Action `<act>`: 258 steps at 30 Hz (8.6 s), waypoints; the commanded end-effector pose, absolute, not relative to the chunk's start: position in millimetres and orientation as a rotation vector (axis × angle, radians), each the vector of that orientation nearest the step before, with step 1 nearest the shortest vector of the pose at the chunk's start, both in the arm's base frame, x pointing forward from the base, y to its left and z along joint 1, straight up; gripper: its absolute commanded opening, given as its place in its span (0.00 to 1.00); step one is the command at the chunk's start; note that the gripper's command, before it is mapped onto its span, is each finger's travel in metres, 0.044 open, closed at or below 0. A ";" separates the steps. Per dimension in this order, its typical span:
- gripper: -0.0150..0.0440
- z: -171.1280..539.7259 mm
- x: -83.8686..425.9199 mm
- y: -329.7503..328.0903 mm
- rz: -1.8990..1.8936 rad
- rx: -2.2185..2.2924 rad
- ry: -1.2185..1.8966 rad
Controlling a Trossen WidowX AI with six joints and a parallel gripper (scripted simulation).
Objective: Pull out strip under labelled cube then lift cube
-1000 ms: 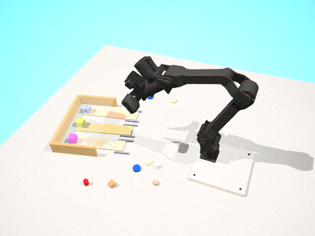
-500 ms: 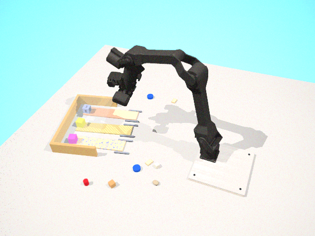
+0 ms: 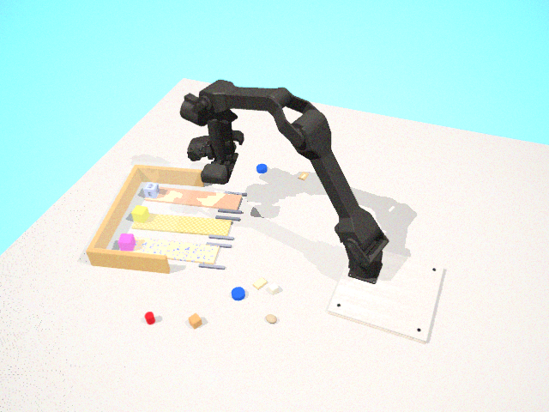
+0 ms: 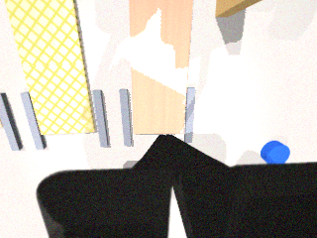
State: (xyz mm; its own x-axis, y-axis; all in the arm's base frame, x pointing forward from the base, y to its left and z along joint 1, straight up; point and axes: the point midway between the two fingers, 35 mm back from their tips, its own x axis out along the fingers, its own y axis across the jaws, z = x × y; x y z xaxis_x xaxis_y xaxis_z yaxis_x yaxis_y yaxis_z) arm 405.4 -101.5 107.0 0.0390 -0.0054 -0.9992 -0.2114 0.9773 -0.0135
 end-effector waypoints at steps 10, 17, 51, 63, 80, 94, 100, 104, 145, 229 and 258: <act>0.25 86.2 407.8 -103.0 0.162 -0.181 1.530; 0.25 74.7 409.0 -103.5 0.162 -0.181 1.530; 0.25 38.0 409.0 -103.9 0.162 -0.181 1.530; 0.25 37.3 409.0 -103.9 0.162 -0.181 1.530; 0.25 35.8 409.1 -103.9 0.162 -0.181 1.530; 0.25 34.4 409.1 -103.9 0.162 -0.181 1.530; 0.25 33.8 409.1 -103.9 0.162 -0.181 1.530; 0.25 33.4 409.2 -103.9 0.162 -0.181 1.530; 0.25 28.9 356.2 -116.7 0.162 -0.182 1.535; 0.25 23.6 230.3 -149.2 0.160 -0.184 1.546; 0.92 81.2 301.9 -131.6 0.186 -0.208 1.537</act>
